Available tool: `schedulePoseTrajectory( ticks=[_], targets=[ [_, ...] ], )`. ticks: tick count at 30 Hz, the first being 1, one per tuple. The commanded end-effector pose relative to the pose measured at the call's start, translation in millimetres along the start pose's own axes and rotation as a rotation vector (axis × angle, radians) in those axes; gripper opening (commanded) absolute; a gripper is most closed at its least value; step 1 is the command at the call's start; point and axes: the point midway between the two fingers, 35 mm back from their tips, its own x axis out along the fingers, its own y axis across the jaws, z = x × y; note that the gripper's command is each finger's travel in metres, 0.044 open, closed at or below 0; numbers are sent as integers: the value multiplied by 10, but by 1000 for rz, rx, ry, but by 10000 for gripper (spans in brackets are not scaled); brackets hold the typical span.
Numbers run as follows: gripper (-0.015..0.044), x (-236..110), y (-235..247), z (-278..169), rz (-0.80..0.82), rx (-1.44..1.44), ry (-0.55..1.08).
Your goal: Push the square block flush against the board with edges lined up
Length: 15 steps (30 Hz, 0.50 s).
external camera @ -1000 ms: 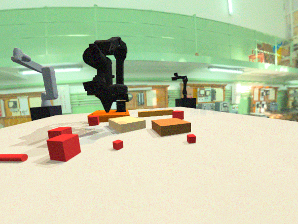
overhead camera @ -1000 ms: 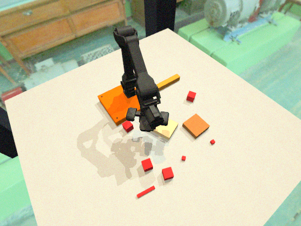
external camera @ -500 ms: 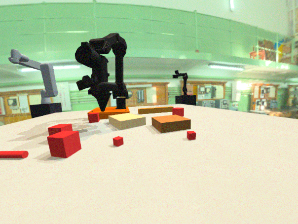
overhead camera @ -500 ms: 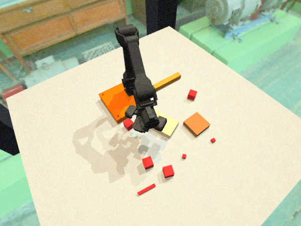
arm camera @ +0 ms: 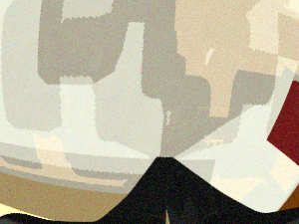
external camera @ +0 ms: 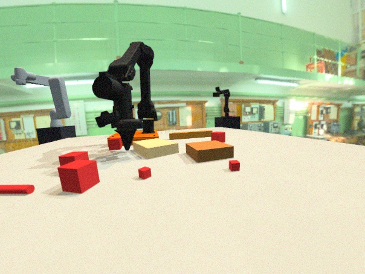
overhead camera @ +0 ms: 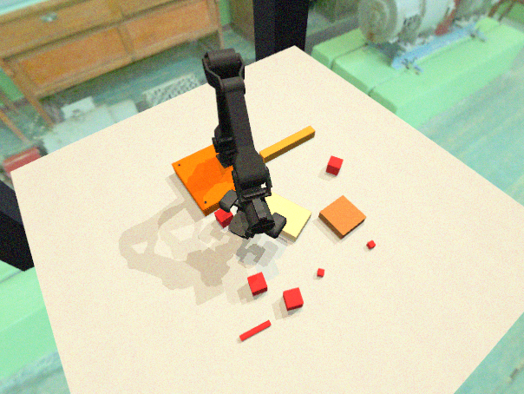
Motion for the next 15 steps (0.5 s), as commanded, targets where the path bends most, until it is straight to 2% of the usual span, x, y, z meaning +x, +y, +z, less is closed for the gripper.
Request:
schedulePoseTrajectory(
  ticks=[1,15],
  targets=[
    [0,7,4,-34,2,6,2],
    [0,5,21,-152,2,6,3]
  ],
)
